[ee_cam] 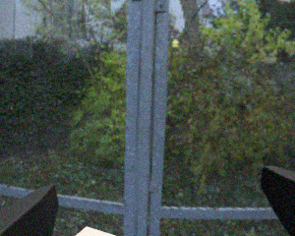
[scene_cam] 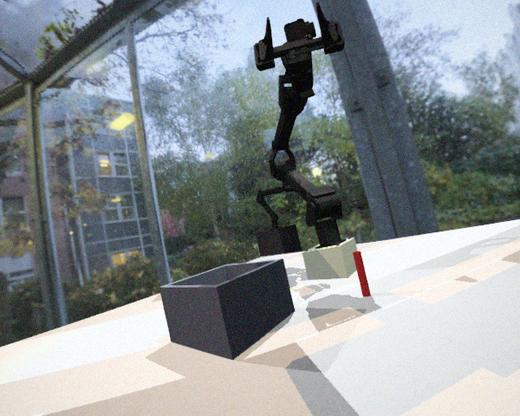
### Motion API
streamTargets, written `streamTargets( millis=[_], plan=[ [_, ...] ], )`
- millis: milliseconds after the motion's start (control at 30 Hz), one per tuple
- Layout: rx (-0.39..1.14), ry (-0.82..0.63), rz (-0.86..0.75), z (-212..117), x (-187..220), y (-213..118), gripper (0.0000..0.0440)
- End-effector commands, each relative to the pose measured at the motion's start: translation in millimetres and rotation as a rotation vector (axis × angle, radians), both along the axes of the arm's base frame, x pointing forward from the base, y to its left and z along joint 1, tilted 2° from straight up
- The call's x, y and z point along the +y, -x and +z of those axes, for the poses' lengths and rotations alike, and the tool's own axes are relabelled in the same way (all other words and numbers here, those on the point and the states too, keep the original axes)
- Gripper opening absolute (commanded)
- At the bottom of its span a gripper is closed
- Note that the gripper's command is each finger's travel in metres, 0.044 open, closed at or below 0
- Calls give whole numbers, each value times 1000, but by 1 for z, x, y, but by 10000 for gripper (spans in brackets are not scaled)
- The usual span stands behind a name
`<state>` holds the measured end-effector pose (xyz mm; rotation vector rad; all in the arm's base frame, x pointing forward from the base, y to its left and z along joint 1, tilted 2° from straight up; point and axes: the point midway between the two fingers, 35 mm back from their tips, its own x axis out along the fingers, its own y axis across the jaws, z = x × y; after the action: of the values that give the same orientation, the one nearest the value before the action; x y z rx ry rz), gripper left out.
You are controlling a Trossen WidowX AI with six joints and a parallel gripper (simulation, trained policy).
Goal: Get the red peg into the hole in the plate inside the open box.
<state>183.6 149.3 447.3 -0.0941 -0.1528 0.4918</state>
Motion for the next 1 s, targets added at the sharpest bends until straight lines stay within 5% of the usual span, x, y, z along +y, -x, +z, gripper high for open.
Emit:
streamTargets(
  millis=[0,400,967],
  plan=[
    [120,-17,-35,-23,5,-19,440],
    [534,-2,-137,-132,22,-54,440],
    [1070,-36,-403,-262,9,-49,440]
  ],
)
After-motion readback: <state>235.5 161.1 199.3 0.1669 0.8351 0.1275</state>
